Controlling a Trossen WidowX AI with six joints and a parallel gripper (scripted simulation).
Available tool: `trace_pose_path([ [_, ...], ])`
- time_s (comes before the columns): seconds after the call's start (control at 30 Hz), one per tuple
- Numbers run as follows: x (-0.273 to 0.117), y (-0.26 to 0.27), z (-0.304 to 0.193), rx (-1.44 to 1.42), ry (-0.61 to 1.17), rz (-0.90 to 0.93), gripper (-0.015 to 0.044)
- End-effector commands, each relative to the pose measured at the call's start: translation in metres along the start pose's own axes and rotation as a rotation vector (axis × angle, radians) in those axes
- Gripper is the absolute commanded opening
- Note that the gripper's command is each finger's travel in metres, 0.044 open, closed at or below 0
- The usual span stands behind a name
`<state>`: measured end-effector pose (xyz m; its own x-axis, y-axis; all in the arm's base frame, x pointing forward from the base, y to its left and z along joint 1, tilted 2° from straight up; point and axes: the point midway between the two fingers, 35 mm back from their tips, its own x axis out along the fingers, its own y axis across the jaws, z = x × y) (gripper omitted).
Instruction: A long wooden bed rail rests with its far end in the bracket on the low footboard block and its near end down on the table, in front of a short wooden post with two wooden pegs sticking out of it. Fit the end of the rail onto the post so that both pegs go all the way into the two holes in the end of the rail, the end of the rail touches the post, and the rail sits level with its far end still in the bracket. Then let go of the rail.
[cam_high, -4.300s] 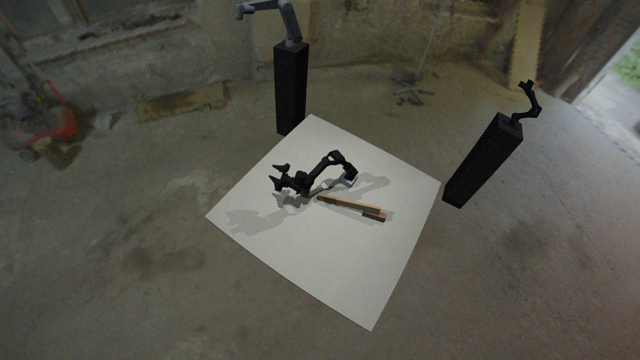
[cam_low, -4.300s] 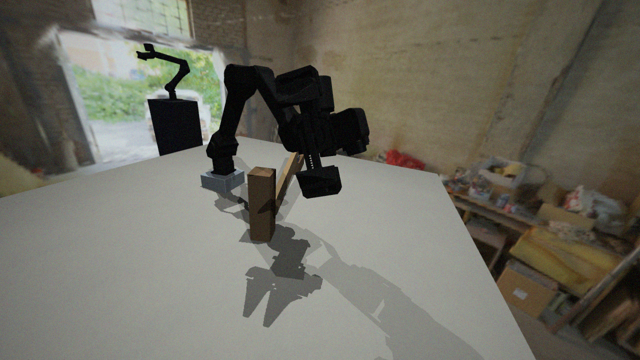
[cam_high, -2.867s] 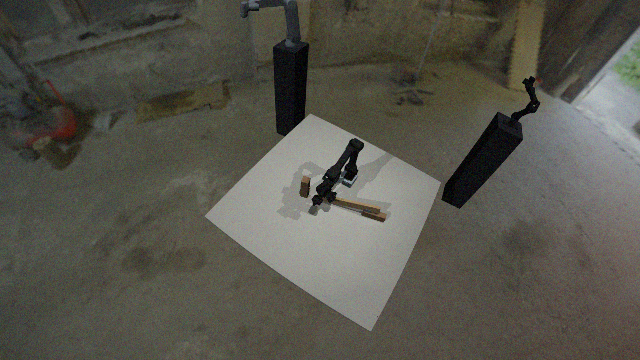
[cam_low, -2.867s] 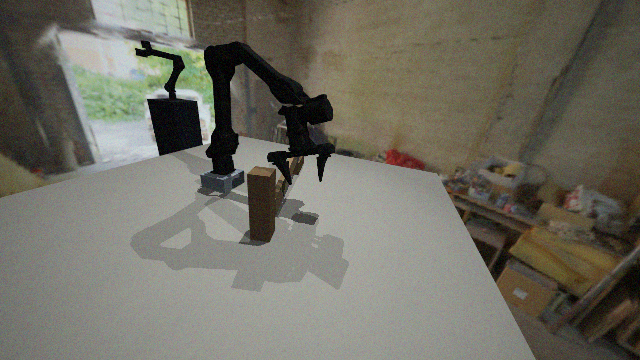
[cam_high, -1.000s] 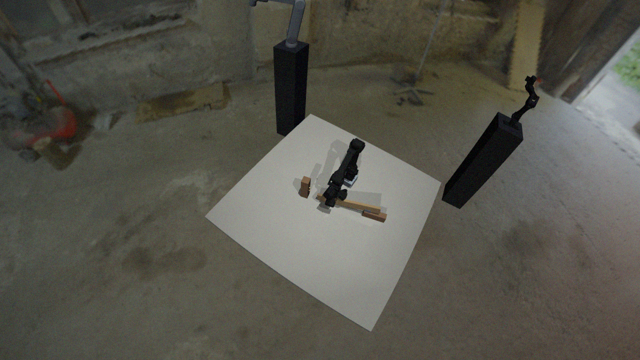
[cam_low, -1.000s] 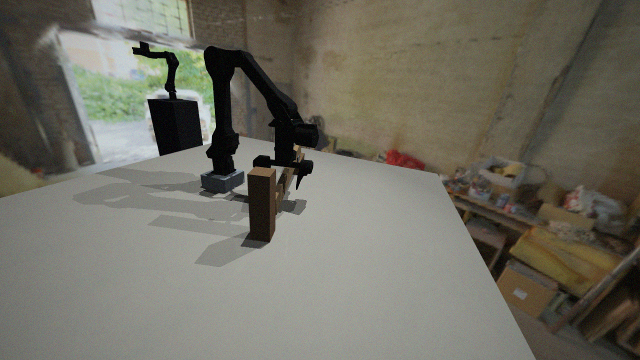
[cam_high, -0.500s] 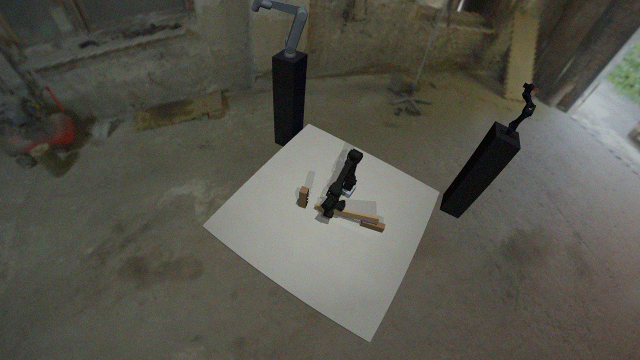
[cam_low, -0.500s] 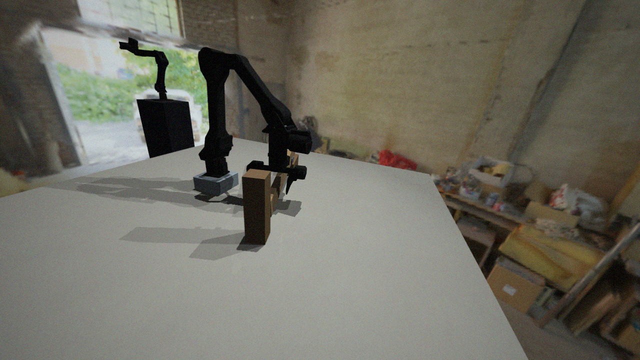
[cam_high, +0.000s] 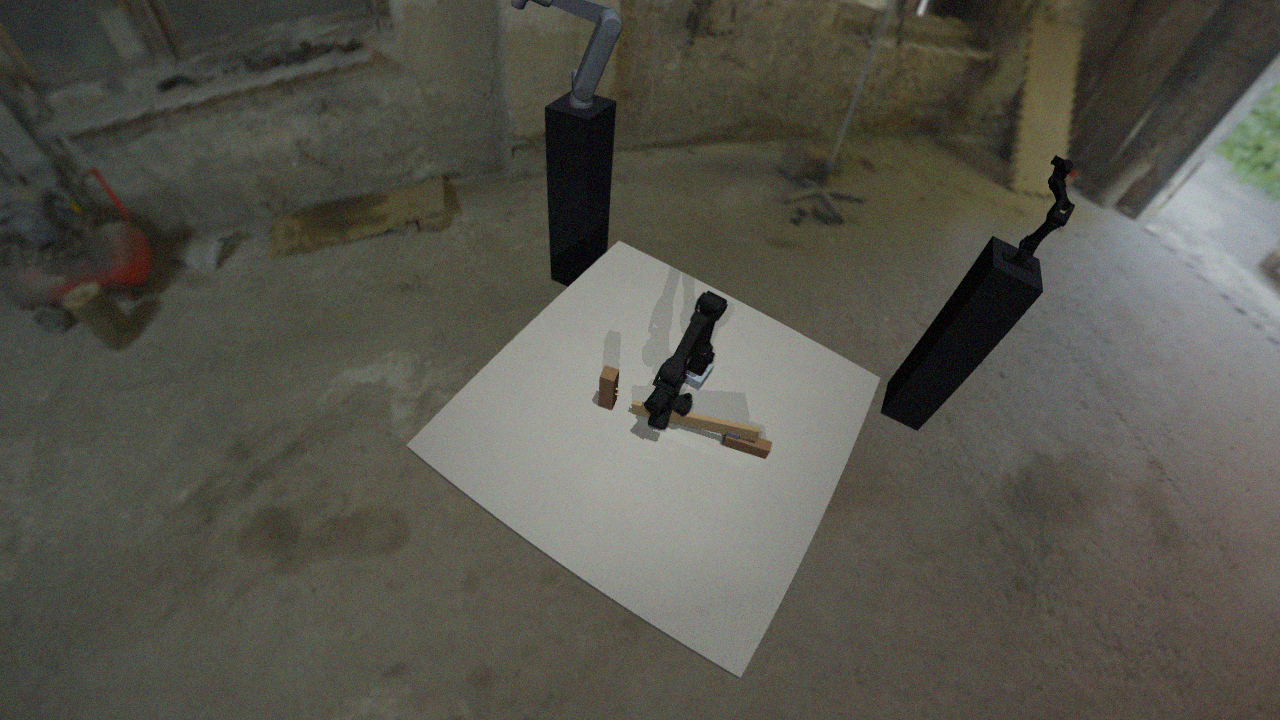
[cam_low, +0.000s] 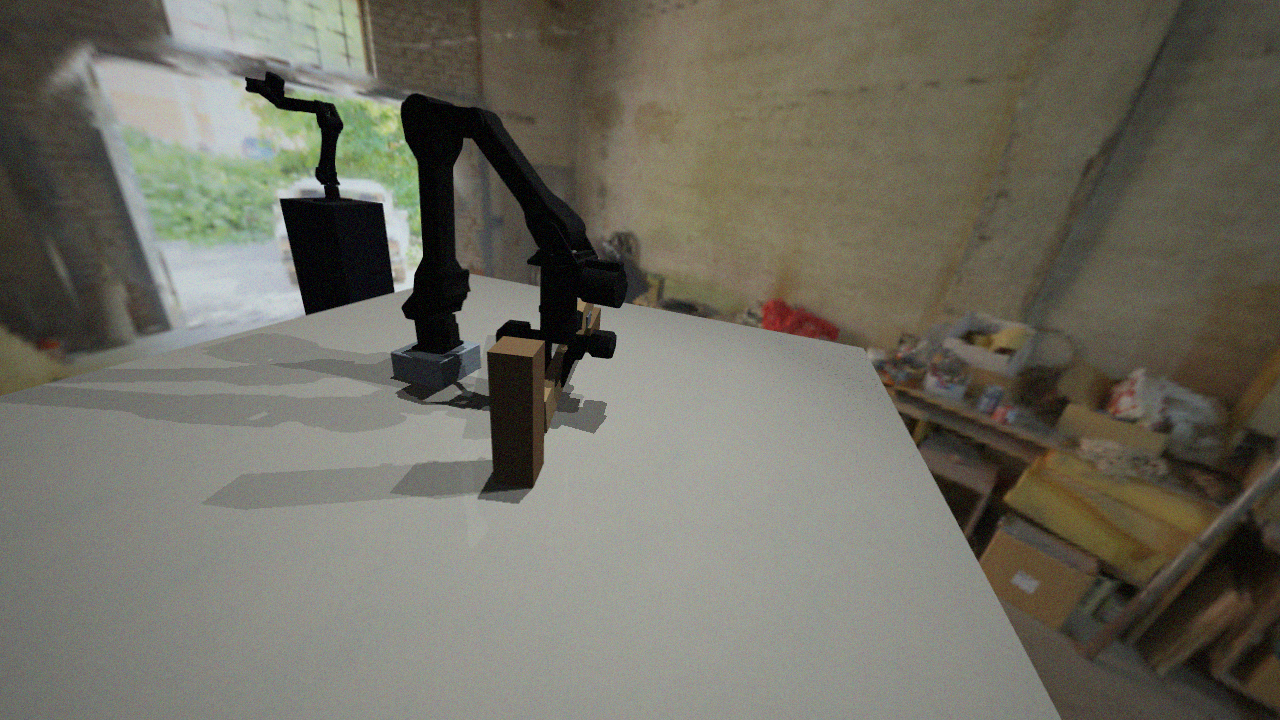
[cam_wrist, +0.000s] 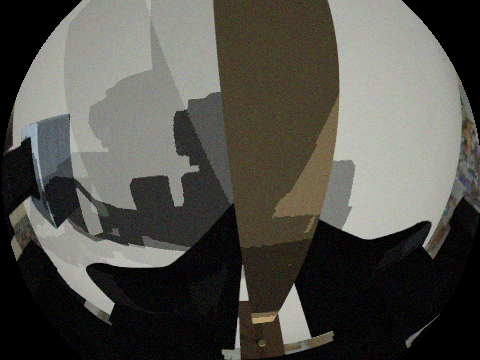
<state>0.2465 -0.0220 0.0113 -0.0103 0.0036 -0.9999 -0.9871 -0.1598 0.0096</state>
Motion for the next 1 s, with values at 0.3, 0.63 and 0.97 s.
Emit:
trace_pose_path([
  [0.3,0.001,0.001,0.001,-0.002,-0.005,0.001,0.0],
  [0.63,-0.004,0.0,0.0,-0.002,-0.005,0.001,0.0],
  [0.97,-0.01,-0.001,0.0,-0.002,-0.005,0.001,0.0],
])
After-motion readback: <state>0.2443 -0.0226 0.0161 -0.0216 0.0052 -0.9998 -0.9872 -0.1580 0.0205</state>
